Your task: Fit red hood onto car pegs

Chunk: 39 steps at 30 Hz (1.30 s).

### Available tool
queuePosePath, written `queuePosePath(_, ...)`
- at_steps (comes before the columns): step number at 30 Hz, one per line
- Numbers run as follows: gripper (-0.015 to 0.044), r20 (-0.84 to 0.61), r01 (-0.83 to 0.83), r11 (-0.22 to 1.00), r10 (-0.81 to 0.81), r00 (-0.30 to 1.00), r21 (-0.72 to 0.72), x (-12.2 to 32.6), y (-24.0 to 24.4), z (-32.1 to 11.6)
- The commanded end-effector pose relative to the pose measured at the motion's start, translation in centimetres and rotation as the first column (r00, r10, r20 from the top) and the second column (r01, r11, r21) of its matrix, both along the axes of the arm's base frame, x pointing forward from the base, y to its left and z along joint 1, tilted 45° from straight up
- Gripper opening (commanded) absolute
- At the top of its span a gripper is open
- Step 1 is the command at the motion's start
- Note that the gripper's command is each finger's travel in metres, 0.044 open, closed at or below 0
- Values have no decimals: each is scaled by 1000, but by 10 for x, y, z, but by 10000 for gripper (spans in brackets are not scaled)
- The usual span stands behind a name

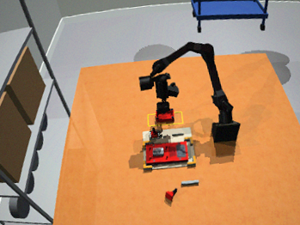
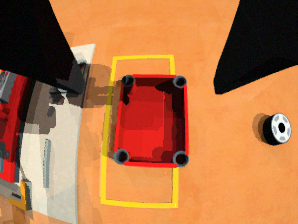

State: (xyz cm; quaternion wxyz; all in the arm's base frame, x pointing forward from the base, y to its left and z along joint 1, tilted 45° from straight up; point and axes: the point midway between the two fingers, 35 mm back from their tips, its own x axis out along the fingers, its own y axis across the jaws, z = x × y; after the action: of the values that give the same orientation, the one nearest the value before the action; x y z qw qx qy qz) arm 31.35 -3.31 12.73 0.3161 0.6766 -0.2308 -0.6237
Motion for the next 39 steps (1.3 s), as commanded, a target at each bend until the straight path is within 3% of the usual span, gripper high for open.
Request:
queuePosePath(1, 440, 14, -5, 1000, 4, 1000, 14, -5, 14, 17)
queuePosePath(16, 440, 30, -5, 1000, 4, 1000, 14, -2, 11, 11)
queuePosePath(20, 440, 275, 169, 971, -211, 938, 169, -3, 7, -1)
queuePosePath(25, 440, 500, 321, 823, -547, 671, 469, -4, 2, -15)
queuePosePath(29, 440, 517, 320, 628, -772, 370, 709, -4, -1, -22)
queuePosePath(34, 440, 337, 166, 331, -942, -7, 929, -4, -4, -26)
queuePosePath(39, 440, -5, -105, 25, -961, -275, 994, -8, -7, -24)
